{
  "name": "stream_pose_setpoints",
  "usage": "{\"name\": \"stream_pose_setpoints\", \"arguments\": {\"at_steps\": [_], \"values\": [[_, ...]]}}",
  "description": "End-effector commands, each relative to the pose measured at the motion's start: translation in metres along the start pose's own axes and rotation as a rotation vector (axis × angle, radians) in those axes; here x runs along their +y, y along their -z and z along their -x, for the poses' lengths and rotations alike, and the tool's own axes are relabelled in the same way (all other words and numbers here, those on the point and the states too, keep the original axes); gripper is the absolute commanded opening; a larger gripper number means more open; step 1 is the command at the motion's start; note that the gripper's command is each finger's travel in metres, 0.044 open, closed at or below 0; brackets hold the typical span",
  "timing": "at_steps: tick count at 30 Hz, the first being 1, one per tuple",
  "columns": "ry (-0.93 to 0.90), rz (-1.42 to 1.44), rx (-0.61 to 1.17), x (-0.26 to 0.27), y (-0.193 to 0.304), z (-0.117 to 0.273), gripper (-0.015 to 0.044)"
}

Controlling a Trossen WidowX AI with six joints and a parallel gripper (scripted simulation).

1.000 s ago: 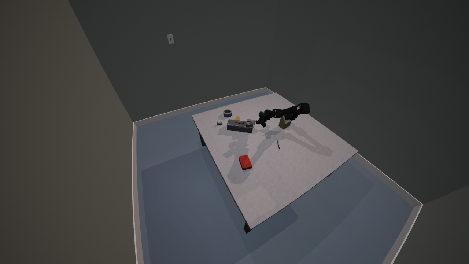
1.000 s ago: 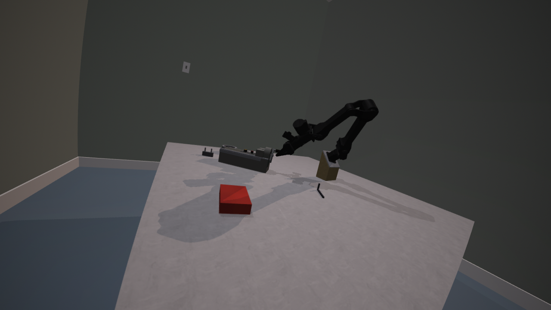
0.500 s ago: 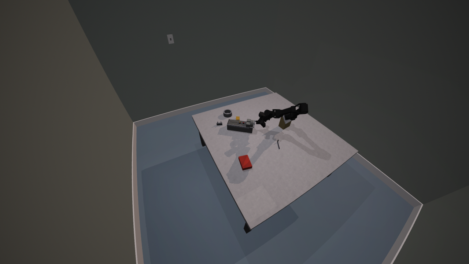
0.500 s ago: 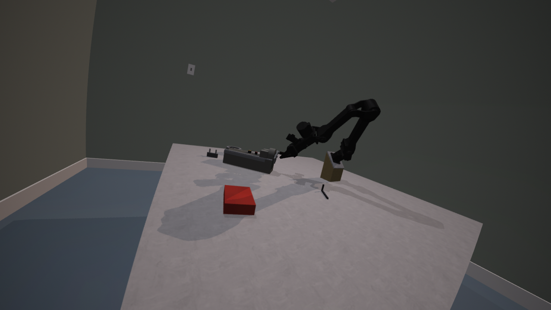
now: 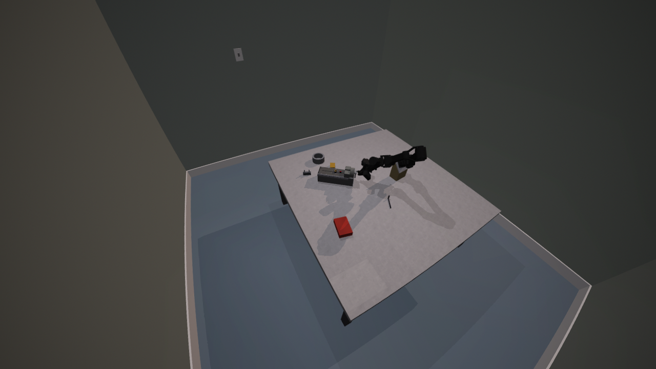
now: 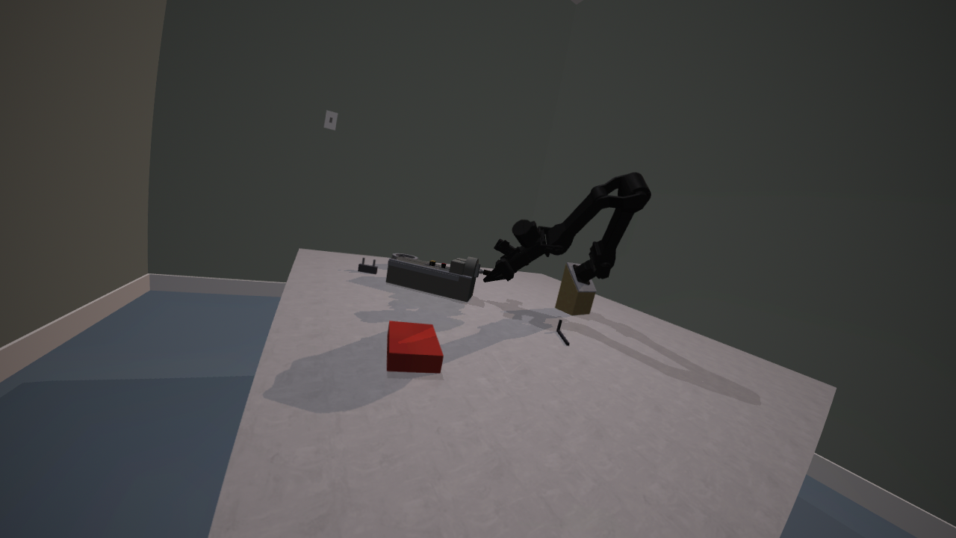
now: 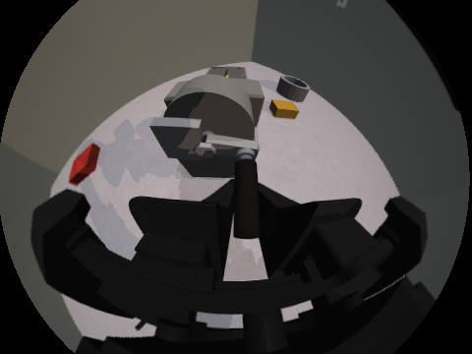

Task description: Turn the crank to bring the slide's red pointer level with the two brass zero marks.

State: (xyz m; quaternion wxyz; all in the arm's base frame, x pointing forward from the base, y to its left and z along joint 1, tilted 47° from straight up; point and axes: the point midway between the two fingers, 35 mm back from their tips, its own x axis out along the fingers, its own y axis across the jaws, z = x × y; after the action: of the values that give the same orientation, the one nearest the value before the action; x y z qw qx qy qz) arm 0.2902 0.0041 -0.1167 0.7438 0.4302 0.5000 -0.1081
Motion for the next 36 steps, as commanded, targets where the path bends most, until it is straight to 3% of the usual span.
{"name": "stream_pose_setpoints", "arguments": {"at_steps": [1, 36], "values": [[0.005, -0.001, 0.004, 0.001, 0.006, -0.006, 0.0], [0.004, -0.002, 0.005, 0.03, 0.02, -0.019, 0.0]]}}
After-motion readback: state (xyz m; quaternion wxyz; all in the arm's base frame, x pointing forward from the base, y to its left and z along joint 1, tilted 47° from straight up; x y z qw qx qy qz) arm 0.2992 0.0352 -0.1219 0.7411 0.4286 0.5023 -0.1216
